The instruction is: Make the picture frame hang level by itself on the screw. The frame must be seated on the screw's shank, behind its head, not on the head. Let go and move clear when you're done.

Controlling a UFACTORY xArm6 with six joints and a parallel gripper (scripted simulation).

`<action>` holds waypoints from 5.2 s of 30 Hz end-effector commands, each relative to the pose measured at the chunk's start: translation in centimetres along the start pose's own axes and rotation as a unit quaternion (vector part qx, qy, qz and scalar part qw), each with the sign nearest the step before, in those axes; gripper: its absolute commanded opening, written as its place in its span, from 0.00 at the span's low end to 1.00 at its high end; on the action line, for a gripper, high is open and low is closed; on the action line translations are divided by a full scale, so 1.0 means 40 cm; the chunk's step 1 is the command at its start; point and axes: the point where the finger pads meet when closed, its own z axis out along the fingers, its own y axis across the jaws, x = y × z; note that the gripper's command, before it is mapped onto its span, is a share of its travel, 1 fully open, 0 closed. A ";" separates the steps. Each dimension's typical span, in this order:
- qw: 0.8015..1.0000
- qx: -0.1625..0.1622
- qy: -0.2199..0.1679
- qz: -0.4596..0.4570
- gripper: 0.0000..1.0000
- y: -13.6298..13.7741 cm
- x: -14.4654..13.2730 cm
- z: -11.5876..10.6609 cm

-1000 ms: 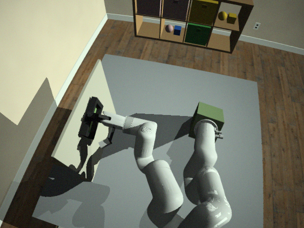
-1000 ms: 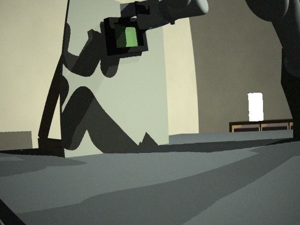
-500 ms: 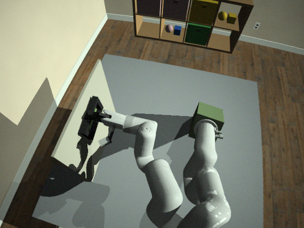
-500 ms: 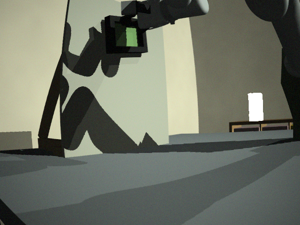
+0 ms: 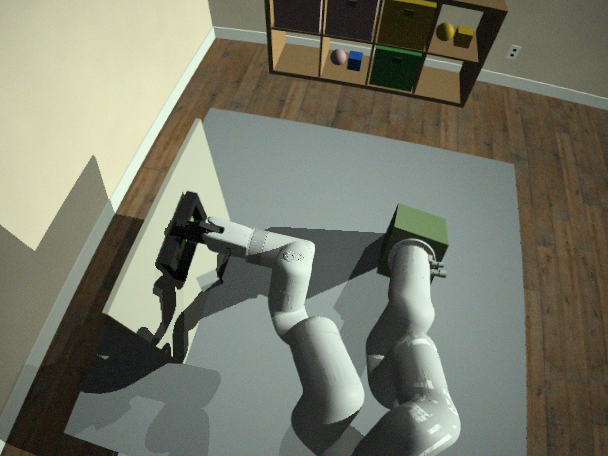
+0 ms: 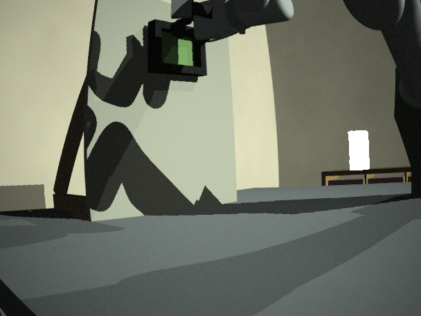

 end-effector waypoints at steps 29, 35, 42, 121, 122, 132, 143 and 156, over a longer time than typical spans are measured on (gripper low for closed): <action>0.999 -0.001 -0.002 0.044 0.00 0.003 -0.012 0.001; 0.999 -0.001 -0.002 0.046 0.00 0.003 -0.013 0.001; 0.999 -0.001 -0.002 0.048 0.00 0.003 -0.014 0.001; 0.999 -0.001 -0.002 0.049 0.50 -0.007 -0.012 0.001; 0.999 -0.001 -0.002 0.049 0.50 -0.007 -0.012 0.001; 0.999 -0.001 -0.002 0.049 0.50 -0.007 -0.012 0.001; 0.999 -0.001 -0.002 0.049 0.50 -0.007 -0.012 0.001; 0.999 -0.001 -0.002 0.049 0.50 -0.007 -0.012 -0.004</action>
